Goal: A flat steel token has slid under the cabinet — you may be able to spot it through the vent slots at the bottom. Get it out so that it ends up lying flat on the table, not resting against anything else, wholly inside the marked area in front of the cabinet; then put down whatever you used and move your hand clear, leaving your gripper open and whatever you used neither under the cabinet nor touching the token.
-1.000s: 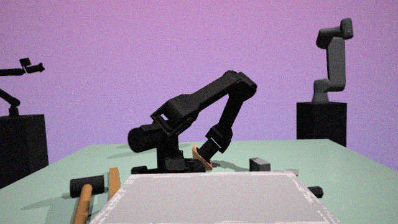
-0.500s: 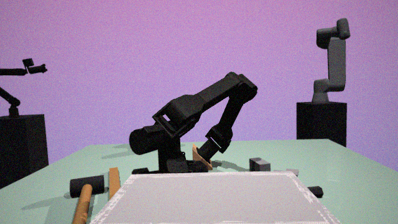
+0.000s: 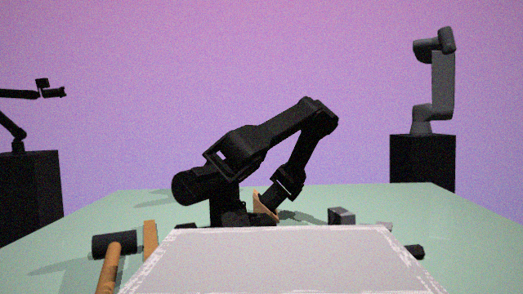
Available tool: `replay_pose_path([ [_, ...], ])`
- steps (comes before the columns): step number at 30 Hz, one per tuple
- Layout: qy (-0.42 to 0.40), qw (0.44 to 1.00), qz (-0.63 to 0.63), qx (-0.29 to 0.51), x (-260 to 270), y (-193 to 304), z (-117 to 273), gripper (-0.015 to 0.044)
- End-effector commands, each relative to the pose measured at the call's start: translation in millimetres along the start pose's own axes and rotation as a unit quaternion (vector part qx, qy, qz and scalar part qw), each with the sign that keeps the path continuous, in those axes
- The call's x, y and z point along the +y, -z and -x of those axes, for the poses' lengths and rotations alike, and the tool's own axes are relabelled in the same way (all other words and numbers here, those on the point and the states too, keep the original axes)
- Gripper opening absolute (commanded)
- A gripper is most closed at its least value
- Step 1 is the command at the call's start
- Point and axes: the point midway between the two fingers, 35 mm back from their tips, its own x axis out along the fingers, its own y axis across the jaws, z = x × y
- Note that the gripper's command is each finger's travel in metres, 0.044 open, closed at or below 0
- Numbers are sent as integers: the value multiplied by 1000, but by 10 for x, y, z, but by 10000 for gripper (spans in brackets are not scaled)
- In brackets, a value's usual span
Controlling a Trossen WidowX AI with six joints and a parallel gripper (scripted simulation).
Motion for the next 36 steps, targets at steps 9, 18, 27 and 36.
replay_pose_path([
  [9, 0, 1000, -5, -1, -18, -123, 2, 0],
  [18, -1, 1000, -4, -1, 35, -172, -7, 0],
  [27, -1, 1000, -5, -1, 132, -176, -29, 0],
  [36, -1, 1000, -5, -1, 130, -163, -30, 0],
])
